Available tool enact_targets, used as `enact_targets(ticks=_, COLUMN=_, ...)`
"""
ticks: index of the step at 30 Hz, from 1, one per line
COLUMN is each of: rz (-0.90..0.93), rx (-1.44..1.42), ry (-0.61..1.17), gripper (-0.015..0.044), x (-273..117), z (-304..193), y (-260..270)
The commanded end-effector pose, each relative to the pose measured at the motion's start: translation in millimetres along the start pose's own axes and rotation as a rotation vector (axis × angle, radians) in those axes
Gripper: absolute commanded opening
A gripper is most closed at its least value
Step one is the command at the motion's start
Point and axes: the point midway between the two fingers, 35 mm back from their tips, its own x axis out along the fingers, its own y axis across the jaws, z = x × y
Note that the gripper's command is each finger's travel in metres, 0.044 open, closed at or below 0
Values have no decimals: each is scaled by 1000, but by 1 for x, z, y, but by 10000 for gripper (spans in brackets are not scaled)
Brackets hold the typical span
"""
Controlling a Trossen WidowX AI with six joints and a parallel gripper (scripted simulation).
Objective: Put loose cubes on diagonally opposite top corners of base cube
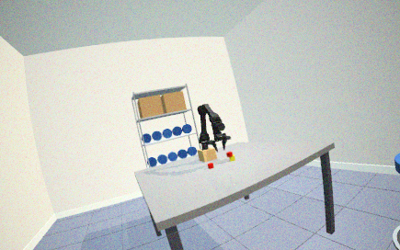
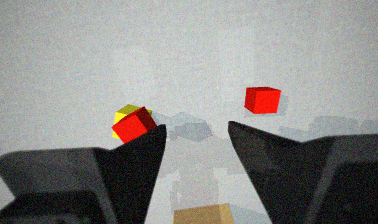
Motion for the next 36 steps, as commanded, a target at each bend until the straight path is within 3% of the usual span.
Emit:
enact_targets(ticks=1, rz=2, rx=-142, ry=4, gripper=265, x=-1, z=2, y=-10)
enact_targets(ticks=31, rz=-1, rx=-1497, ry=6, gripper=265, x=-19, z=-2, y=-101)
enact_targets(ticks=36, rz=0, rx=-1564, ry=6, gripper=265, x=-20, z=-3, y=-106)
